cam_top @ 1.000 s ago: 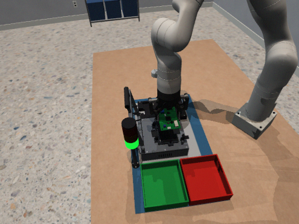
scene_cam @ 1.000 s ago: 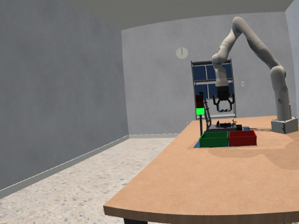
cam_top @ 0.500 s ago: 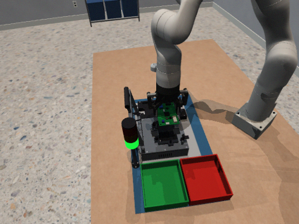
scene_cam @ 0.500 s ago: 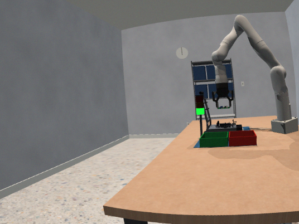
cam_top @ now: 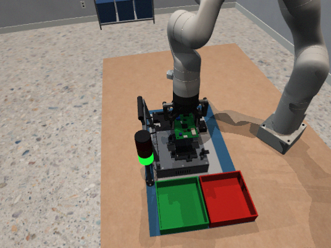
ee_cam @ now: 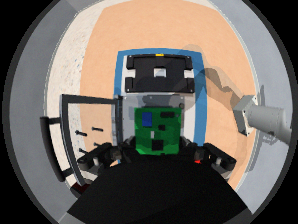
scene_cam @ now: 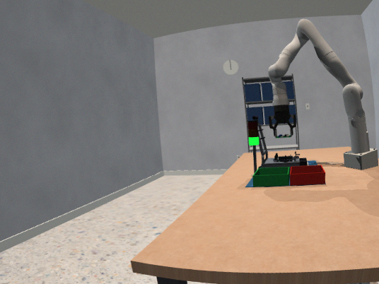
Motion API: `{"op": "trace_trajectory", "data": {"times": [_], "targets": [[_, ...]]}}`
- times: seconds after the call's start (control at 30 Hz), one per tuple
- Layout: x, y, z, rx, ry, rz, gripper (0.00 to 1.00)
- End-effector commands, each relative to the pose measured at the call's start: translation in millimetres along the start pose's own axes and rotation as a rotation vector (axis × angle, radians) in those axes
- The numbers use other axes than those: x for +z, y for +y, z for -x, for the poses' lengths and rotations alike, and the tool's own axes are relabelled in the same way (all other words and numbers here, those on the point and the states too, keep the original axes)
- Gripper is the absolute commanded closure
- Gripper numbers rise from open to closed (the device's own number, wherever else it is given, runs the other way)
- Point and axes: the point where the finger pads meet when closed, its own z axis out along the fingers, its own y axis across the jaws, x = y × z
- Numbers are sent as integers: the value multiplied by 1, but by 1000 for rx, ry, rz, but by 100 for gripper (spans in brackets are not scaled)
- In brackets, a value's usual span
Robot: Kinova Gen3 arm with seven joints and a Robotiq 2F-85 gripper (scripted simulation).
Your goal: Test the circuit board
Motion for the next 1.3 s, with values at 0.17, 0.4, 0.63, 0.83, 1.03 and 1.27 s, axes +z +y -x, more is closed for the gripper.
{"op": "trace_trajectory", "data": {"times": [0.17,0.4,0.63,0.83,1.03,1.27], "targets": [[0,-1,2,0,0,-1,23],[4,-4,16,0,0,-1,23],[10,-8,34,0,0,-1,23],[20,-15,66,0,0,-1,23],[27,-21,91,0,0,-1,23],[41,-31,137,0,0,-1,23]]}}
